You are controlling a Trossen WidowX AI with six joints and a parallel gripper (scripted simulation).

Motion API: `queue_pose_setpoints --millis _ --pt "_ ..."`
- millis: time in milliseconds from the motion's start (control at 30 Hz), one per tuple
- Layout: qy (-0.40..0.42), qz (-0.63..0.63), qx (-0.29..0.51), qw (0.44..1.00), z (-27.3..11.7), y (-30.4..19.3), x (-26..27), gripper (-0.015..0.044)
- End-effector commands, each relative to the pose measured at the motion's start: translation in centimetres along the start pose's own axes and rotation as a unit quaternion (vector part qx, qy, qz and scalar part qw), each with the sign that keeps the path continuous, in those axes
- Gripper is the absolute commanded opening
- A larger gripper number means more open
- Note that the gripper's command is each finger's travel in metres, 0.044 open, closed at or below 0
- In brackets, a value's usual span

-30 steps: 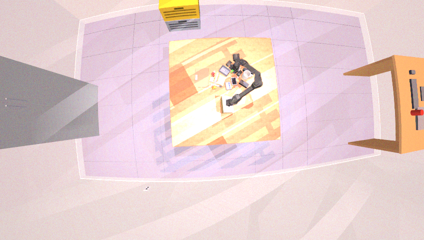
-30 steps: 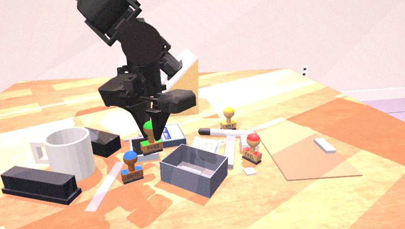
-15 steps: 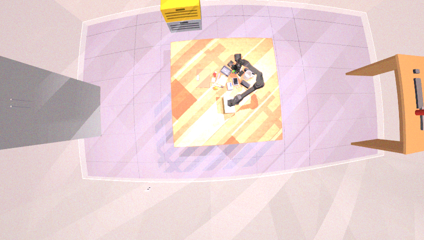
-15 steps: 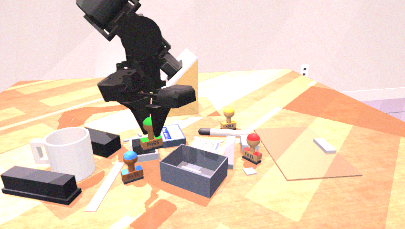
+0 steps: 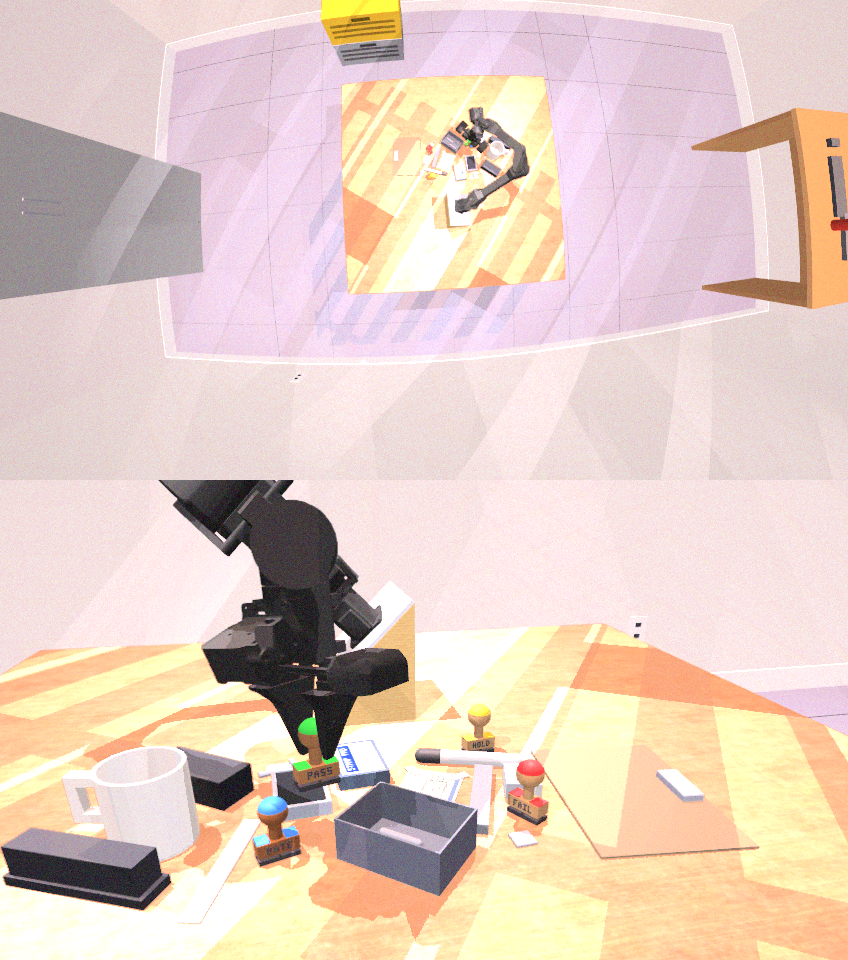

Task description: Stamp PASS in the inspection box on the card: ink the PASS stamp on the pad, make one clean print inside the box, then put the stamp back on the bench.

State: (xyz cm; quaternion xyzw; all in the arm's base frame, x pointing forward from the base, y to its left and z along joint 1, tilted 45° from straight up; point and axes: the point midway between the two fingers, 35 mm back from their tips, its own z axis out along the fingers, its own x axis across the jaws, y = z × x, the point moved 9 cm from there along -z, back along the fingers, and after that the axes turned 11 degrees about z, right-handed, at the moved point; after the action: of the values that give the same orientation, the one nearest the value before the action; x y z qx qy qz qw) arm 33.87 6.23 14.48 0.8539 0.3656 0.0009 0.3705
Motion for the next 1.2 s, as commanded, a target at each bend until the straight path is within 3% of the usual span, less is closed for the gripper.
queue_pose_setpoints --millis 0,600,1167 --pt "0.001 0.001 0.003 1.000 -0.3 -0.3 -0.9 0.0000" --pt "0.001 0.000 0.003 1.000 -1.4 -3.2 -8.3 0.0000" --pt "0.002 0.000 0.003 1.000 -0.6 -3.3 -8.6 0.0000"
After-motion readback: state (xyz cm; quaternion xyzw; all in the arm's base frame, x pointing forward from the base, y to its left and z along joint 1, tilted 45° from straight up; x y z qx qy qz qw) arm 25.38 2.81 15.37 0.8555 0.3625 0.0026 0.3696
